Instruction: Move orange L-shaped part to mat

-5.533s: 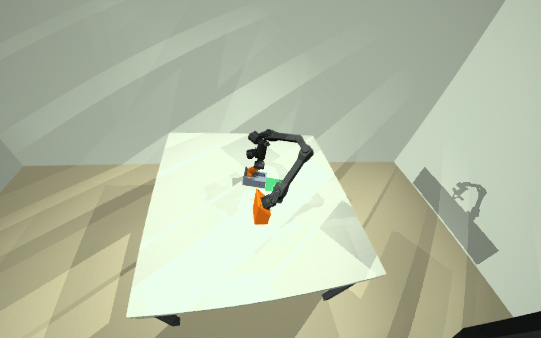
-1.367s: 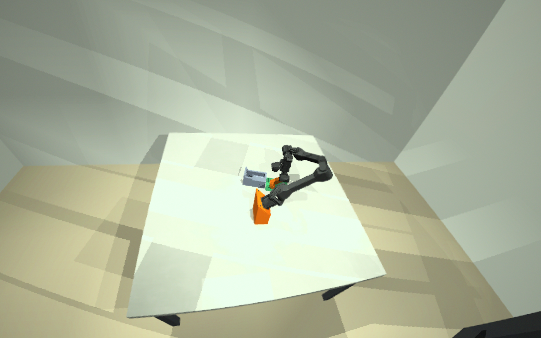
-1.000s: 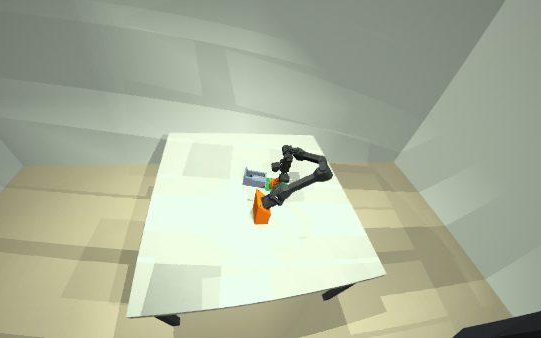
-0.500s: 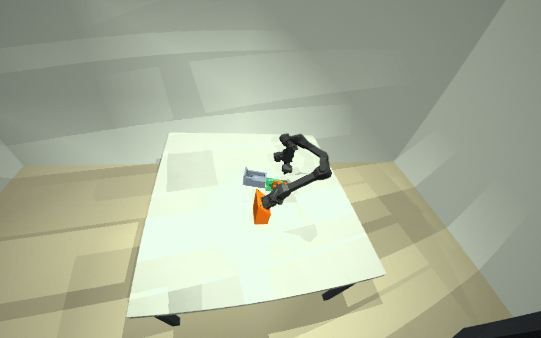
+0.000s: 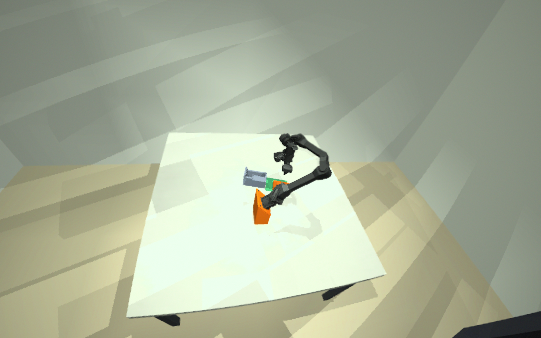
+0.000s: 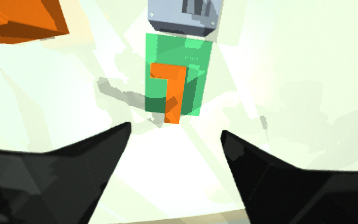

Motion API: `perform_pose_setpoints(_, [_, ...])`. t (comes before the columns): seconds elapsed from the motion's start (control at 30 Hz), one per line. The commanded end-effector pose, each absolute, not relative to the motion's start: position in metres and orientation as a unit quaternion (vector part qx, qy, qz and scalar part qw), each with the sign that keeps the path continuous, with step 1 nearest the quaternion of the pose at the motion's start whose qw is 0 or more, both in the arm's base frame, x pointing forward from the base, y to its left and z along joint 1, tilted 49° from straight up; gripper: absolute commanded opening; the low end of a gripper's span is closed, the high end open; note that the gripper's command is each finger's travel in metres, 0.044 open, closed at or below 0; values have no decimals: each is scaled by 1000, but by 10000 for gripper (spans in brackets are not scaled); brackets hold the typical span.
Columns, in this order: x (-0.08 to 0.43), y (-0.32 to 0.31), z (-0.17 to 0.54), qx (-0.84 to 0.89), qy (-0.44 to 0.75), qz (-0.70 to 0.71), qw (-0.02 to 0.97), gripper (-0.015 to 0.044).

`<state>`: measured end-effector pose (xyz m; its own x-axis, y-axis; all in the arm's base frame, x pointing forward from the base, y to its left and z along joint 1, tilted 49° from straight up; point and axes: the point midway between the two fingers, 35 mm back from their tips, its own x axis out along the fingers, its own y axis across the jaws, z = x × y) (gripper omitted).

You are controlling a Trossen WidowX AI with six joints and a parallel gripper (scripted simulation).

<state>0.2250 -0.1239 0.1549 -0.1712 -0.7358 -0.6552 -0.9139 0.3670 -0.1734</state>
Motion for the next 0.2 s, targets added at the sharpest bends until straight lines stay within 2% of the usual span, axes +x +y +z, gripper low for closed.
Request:
perform_pose_setpoints(0.0, [225,-124,155,-548,753,133,339,400])
perform_pose_setpoints(0.17, [225,-124,155,-548,753,133,339,400])
